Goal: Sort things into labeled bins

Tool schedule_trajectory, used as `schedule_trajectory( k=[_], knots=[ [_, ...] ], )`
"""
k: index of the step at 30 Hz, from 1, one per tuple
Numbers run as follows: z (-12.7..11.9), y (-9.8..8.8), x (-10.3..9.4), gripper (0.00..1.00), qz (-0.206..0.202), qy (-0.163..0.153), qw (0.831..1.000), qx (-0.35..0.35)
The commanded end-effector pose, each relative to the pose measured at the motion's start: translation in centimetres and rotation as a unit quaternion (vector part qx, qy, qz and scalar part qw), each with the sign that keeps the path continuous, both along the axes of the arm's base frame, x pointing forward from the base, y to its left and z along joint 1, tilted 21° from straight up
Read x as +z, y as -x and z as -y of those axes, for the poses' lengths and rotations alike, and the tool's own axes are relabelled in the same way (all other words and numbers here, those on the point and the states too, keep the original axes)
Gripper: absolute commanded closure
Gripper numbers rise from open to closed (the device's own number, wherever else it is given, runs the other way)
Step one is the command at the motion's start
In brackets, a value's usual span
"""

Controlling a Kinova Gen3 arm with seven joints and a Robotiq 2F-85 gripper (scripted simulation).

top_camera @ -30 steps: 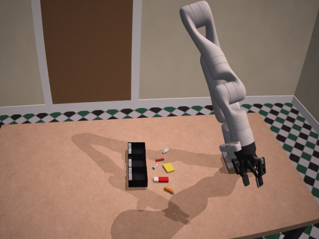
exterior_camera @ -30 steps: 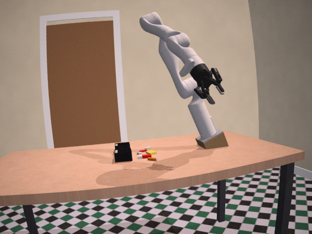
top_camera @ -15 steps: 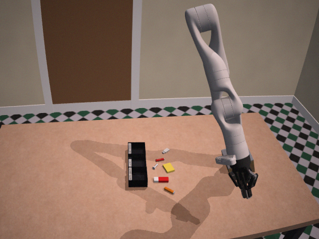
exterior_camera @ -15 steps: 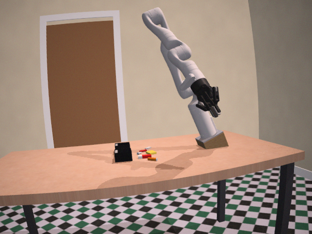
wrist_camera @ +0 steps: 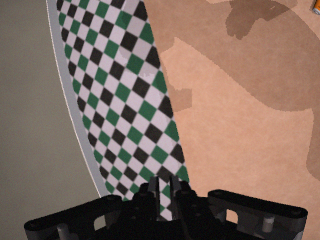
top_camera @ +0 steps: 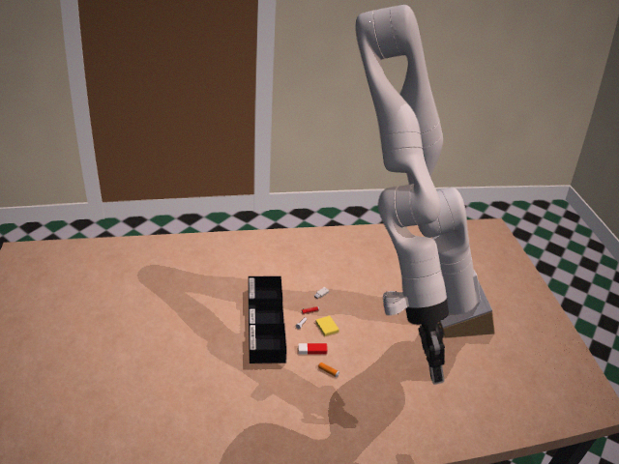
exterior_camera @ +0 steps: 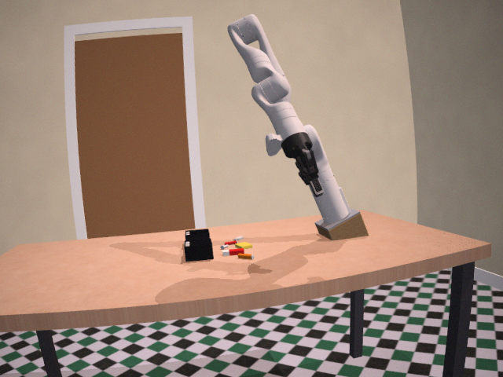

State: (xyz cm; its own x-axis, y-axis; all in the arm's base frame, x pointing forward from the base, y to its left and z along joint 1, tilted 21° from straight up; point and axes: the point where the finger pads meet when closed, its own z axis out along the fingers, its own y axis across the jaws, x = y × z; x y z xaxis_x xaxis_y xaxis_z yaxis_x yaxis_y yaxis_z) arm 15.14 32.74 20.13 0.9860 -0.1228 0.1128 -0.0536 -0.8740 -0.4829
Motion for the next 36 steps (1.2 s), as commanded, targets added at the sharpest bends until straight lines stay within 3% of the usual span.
schedule_trajectory(
  k=[1,6,8,9,19,23,25,29,30,36],
  knots=[
    [0.9,-1.7,0.7,0.91,-0.017,-0.004,0.997,-0.076],
    [3.1,-4.3,1.3,0.91,-0.051,-0.013,0.984,-0.173],
    [3.1,-4.3,1.3,0.91,-0.051,-0.013,0.984,-0.173],
    [3.7,-4.9,1.4,0.91,-0.062,-0.016,0.975,-0.214],
    [7.0,-7.8,2.1,0.91,-0.111,-0.037,0.919,-0.377],
    [9.1,-9.3,2.6,0.91,-0.133,-0.05,0.88,-0.453],
    [9.1,-9.3,2.6,0.91,-0.133,-0.05,0.88,-0.453],
    [11.3,-10.6,3.0,0.91,-0.155,-0.065,0.83,-0.532],
    [11.3,-10.6,3.0,0.91,-0.156,-0.066,0.826,-0.537],
    [14.3,-12.0,3.6,0.91,-0.18,-0.089,0.747,-0.633]
  ],
)
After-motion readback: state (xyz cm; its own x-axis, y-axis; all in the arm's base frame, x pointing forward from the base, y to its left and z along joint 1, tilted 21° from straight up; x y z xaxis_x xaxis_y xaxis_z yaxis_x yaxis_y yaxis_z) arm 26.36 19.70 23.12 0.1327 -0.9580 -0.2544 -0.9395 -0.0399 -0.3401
